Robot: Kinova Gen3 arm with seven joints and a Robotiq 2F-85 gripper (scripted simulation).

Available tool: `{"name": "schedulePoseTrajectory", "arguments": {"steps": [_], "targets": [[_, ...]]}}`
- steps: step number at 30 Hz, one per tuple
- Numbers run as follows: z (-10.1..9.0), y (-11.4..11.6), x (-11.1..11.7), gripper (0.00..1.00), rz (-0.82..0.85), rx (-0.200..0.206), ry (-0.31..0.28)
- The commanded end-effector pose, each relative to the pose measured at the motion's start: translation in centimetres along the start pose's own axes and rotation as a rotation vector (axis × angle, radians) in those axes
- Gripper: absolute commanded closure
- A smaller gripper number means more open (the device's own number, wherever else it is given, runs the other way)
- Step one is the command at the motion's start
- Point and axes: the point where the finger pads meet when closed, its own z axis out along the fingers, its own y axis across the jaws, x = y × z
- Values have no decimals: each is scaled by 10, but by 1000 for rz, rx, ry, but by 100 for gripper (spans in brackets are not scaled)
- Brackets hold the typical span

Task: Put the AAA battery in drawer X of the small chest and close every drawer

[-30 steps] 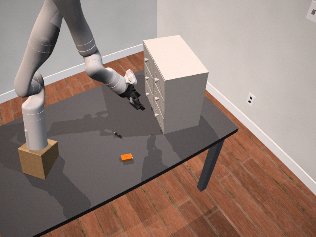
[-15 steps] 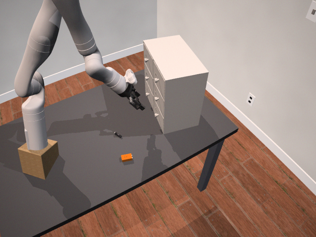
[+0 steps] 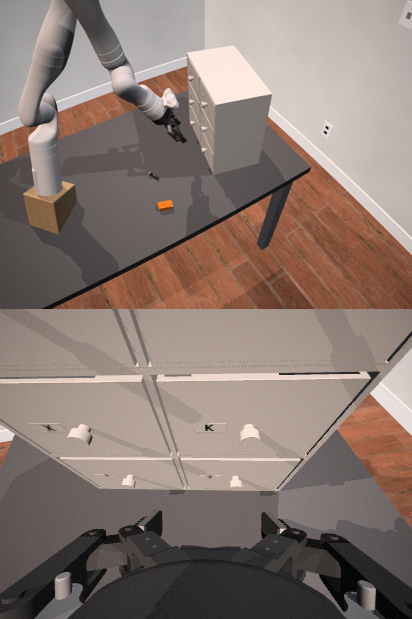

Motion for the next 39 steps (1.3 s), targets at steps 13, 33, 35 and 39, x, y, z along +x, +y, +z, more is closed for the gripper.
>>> {"name": "schedulePoseTrajectory", "arguments": {"steps": [13, 33, 35, 39], "targets": [[-14, 4, 3, 0, 1, -8, -46], [-39, 3, 0, 0, 2, -8, -166], [-40, 3, 0, 0, 2, -8, -174], [-45, 3, -1, 0, 2, -8, -198]]}}
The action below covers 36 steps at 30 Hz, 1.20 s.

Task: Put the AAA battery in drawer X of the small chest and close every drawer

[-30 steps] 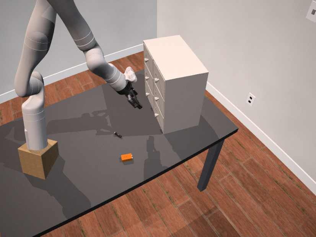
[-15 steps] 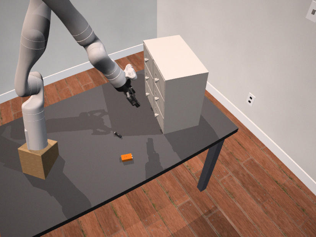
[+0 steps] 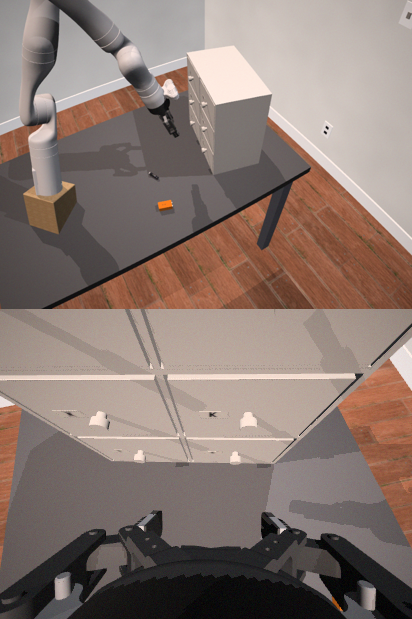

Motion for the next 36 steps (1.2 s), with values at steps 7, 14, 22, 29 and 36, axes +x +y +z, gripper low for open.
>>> {"name": "schedulePoseTrajectory", "arguments": {"steps": [7, 14, 22, 29, 36], "targets": [[-16, 6, 1, 0, 10, -8, -53], [-24, 6, -2, 0, 10, -8, -95], [-37, 6, -6, 0, 11, -7, -159], [-48, 6, -10, 0, 11, -7, -212], [-55, 5, -12, 0, 11, -7, -246]]}}
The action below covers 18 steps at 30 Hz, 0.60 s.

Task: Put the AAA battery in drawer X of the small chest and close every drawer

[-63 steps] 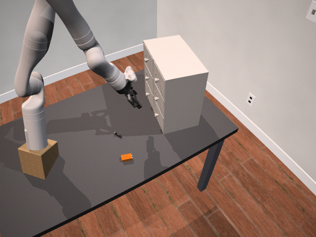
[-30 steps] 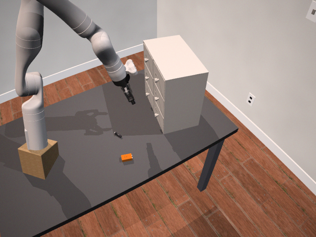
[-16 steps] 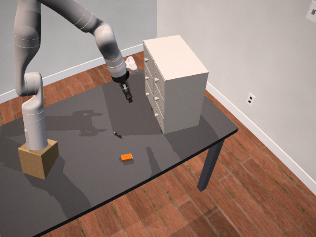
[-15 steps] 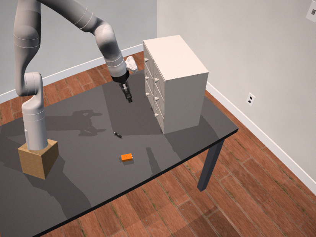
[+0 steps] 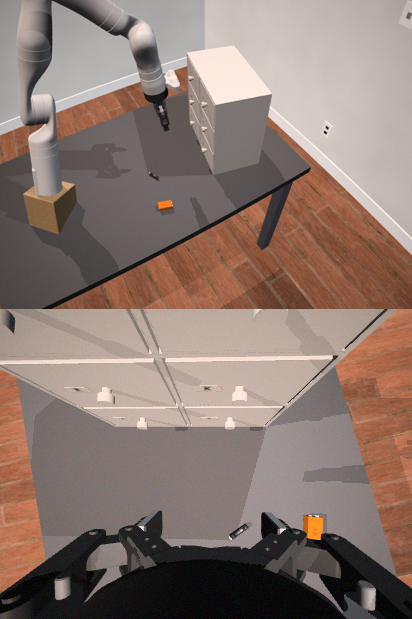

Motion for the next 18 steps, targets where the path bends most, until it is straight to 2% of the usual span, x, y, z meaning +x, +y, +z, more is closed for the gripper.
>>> {"name": "schedulePoseTrajectory", "arguments": {"steps": [1, 18], "targets": [[-4, 1, 2, 0, 1, -2, -7], [-17, 1, -7, 0, 1, -2, -79]]}}
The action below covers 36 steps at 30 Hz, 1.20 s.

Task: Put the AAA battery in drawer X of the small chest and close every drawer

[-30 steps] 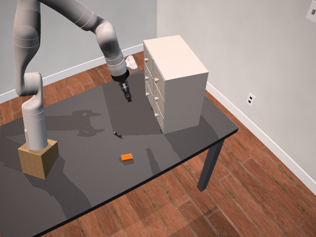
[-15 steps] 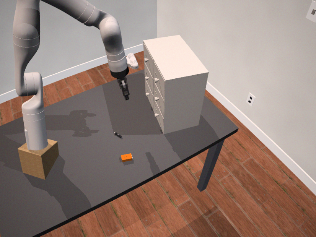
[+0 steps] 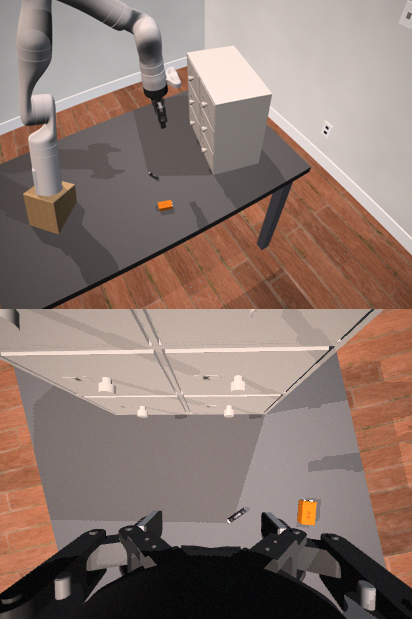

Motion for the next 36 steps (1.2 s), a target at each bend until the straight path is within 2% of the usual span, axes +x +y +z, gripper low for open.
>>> {"name": "schedulePoseTrajectory", "arguments": {"steps": [1, 15, 36], "targets": [[-2, 0, 1, 0, -1, 0, -4], [-6, 0, -2, 0, 0, 0, -25], [-6, 0, -2, 0, 0, 0, -28]]}}
